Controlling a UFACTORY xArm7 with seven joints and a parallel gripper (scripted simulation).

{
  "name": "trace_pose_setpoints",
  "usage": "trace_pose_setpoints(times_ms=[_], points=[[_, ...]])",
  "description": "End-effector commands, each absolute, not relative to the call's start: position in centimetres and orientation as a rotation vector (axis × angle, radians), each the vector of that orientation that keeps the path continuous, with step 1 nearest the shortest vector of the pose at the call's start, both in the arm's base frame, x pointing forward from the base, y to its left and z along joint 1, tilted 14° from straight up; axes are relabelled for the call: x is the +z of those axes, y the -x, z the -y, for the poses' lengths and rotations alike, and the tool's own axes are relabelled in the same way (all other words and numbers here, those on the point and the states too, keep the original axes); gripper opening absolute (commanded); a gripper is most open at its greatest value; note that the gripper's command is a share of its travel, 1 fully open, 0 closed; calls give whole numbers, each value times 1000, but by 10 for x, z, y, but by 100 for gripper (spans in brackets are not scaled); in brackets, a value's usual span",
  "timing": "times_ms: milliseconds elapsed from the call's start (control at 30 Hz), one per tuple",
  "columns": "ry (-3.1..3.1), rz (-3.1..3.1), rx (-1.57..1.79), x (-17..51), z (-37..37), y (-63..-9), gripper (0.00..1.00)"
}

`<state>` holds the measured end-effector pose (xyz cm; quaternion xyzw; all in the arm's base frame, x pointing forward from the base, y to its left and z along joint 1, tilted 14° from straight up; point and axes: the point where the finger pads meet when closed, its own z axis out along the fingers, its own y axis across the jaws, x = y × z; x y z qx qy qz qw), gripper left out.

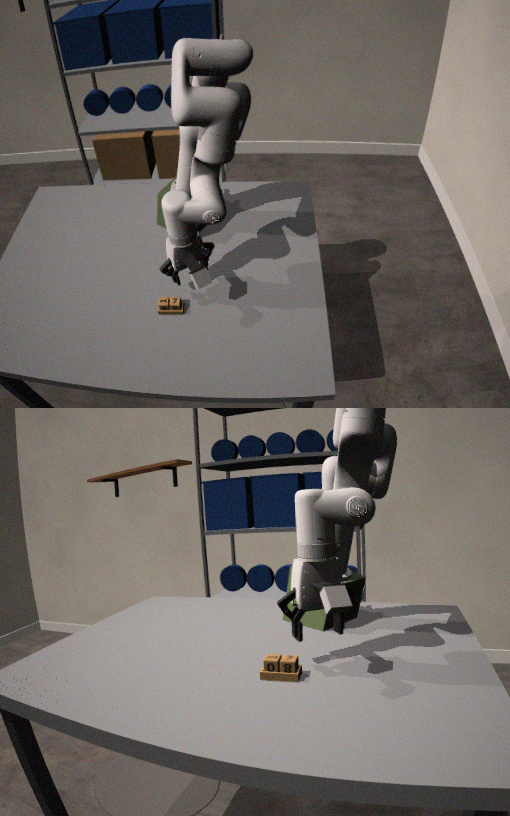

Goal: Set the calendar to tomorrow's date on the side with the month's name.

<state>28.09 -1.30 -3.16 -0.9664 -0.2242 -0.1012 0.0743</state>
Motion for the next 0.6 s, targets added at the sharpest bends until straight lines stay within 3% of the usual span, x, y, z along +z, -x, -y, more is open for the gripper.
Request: trace_pose_setpoints(times_ms=[0,567], points=[[2890,724,-308,-32,28,-296,100],[2838,954,-325,-32,49,-315,100]])
